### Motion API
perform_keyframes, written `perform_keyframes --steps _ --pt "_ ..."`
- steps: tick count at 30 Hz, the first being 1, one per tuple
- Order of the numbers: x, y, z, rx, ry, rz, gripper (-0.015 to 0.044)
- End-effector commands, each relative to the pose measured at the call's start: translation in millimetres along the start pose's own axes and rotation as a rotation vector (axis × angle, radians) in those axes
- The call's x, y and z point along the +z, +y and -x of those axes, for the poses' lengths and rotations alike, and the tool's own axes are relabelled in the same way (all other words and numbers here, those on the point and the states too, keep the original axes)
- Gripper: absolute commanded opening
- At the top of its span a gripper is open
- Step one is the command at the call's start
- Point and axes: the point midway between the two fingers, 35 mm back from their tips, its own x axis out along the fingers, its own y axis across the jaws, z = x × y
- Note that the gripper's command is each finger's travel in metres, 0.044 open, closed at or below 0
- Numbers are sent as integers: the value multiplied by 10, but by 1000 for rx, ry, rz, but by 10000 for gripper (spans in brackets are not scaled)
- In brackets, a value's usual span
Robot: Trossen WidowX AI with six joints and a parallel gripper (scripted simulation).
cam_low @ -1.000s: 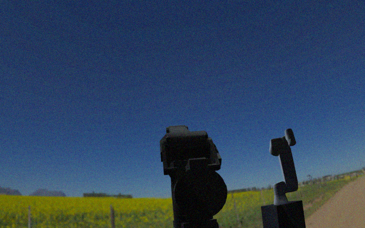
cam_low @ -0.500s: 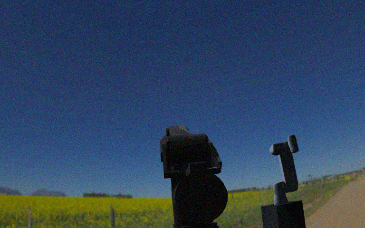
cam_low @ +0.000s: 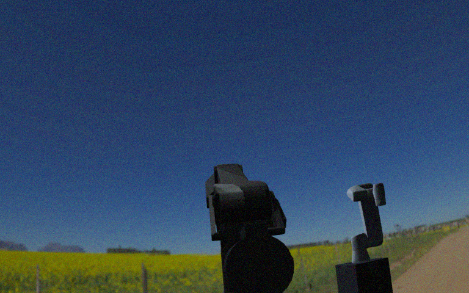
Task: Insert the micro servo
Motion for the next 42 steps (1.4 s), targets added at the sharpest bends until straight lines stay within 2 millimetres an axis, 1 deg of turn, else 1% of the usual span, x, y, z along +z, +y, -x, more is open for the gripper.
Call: perform_keyframes --steps 1,31,38,40,42 --pt "-1 2 -38 1 0 0 0" --pt "-2 3 -330 1 0 0 0" --pt "-7 3 -310 1 0 0 184" --pt "-5 3 -282 1 0 0 187" --pt "-2 2 -172 1 0 0 187"
